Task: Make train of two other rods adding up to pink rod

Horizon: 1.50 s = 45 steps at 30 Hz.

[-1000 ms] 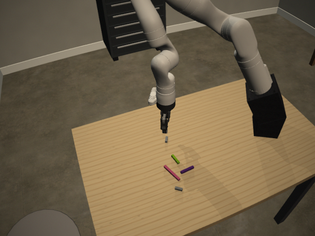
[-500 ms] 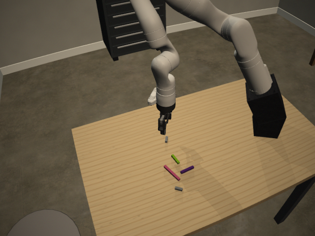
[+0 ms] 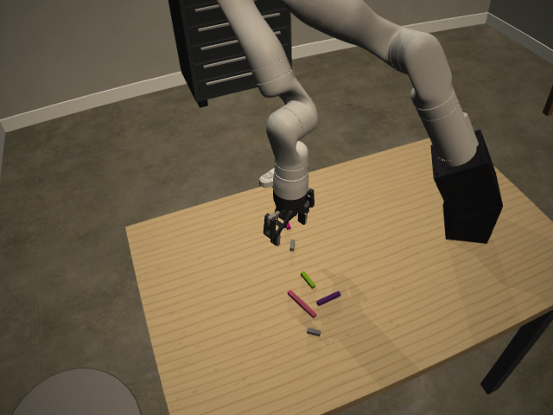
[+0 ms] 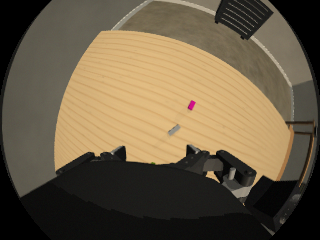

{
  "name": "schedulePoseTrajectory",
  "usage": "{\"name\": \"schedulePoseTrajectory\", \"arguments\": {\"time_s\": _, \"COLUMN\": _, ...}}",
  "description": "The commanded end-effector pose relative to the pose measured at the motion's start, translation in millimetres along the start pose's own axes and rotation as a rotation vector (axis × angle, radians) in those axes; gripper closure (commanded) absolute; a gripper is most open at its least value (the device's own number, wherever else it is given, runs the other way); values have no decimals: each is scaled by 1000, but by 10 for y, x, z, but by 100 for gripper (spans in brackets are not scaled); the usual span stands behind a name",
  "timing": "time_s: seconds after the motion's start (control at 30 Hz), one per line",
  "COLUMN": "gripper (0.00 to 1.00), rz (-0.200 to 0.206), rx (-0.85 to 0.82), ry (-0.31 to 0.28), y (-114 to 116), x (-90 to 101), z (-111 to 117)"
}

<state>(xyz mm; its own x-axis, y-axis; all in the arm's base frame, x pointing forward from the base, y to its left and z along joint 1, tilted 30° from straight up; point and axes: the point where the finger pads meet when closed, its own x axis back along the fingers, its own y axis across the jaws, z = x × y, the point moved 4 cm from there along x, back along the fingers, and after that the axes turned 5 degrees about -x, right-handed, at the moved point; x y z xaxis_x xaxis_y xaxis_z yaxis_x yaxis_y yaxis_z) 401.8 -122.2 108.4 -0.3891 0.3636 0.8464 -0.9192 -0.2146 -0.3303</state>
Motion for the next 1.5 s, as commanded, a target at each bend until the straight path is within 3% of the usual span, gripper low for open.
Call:
{"name": "schedulePoseTrajectory", "arguments": {"time_s": 0.0, "gripper": 0, "rz": 23, "rx": -161, "ry": 15, "y": -60, "x": -44, "z": -110}}
{"name": "schedulePoseTrajectory", "arguments": {"time_s": 0.1, "gripper": 0, "rz": 28, "rx": -297, "ry": 17, "y": -103, "x": -57, "z": -190}}
{"name": "schedulePoseTrajectory", "arguments": {"time_s": 0.17, "gripper": 0, "rz": 28, "rx": -297, "ry": 17, "y": -103, "x": -57, "z": -190}}
{"name": "schedulePoseTrajectory", "arguments": {"time_s": 0.67, "gripper": 0, "rz": 33, "rx": -950, "ry": 10, "y": -223, "x": -107, "z": -639}}
{"name": "schedulePoseTrajectory", "arguments": {"time_s": 0.73, "gripper": 0, "rz": 33, "rx": -950, "ry": 10, "y": -223, "x": -107, "z": -639}}
{"name": "schedulePoseTrajectory", "arguments": {"time_s": 1.23, "gripper": 0, "rz": -5, "rx": -1592, "ry": 1, "y": -207, "x": -128, "z": -1182}}
{"name": "schedulePoseTrajectory", "arguments": {"time_s": 1.47, "gripper": 0, "rz": -21, "rx": -1750, "ry": 3, "y": -184, "x": -128, "z": -1331}}
